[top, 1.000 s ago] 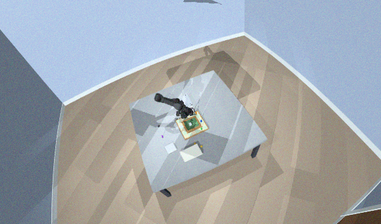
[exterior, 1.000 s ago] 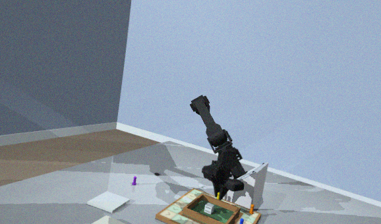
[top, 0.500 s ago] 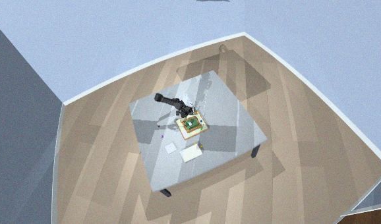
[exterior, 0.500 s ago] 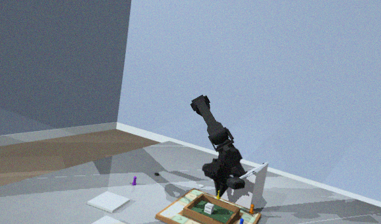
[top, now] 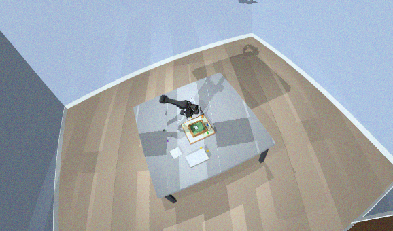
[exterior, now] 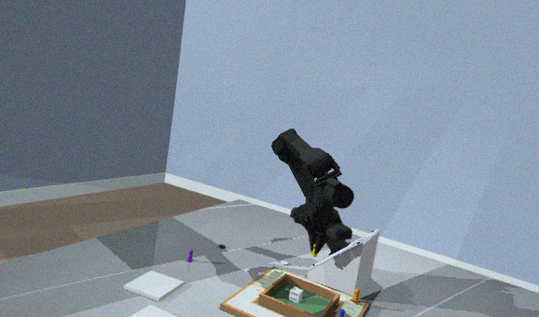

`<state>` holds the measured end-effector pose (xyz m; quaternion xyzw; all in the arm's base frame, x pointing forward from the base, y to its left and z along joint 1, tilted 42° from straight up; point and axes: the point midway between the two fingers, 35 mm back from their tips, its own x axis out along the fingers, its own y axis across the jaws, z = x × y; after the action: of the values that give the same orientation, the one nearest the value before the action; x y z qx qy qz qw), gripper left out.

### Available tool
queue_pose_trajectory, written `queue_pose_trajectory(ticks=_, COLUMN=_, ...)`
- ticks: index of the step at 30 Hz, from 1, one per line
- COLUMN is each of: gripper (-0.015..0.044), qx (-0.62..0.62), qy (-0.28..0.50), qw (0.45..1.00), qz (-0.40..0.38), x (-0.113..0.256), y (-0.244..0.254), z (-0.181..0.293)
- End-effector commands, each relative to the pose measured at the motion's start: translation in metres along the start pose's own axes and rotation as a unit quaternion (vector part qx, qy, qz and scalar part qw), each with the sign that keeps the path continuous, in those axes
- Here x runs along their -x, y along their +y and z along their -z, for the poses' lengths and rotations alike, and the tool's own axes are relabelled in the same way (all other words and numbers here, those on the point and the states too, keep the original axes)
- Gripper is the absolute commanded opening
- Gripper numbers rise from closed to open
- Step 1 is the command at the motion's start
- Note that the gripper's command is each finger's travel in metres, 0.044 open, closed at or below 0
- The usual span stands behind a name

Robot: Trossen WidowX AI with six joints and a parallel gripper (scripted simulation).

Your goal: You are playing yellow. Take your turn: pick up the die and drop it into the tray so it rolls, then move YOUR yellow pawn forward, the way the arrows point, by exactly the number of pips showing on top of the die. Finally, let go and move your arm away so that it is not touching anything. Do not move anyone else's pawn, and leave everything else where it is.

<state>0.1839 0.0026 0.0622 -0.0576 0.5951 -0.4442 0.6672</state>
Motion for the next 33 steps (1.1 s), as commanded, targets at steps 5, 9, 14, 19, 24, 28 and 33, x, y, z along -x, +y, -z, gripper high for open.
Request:
queue_pose_trajectory(ticks=5, gripper=0.0000, qx=-0.006, qy=-0.001, qw=1.000, qz=-0.001, x=0.042, y=-0.006, z=0.004)
queue_pose_trajectory(ticks=9, gripper=0.0000, qx=-0.006, qy=-0.001, qw=1.000, qz=-0.001, x=0.042, y=-0.007, z=0.004)
queue_pose_trajectory(ticks=14, gripper=0.0000, qx=-0.004, qy=0.001, qw=1.000, qz=-0.007, x=0.031, y=-0.016, z=-0.006)
queue_pose_trajectory(ticks=19, gripper=0.0000, qx=-0.003, qy=0.002, qw=1.000, qz=-0.012, x=0.018, y=-0.027, z=-0.016)
queue_pose_trajectory(ticks=24, gripper=0.0000, qx=-0.003, qy=0.002, qw=1.000, qz=-0.014, x=0.006, y=-0.040, z=-0.024)
queue_pose_trajectory(ticks=28, gripper=0.0000, qx=-0.003, qy=0.001, qw=1.000, qz=-0.014, x=-0.004, y=-0.051, z=-0.030)
queue_pose_trajectory(ticks=33, gripper=0.0000, qx=-0.005, qy=-0.001, qw=1.000, qz=-0.010, x=-0.017, y=-0.065, z=-0.035)
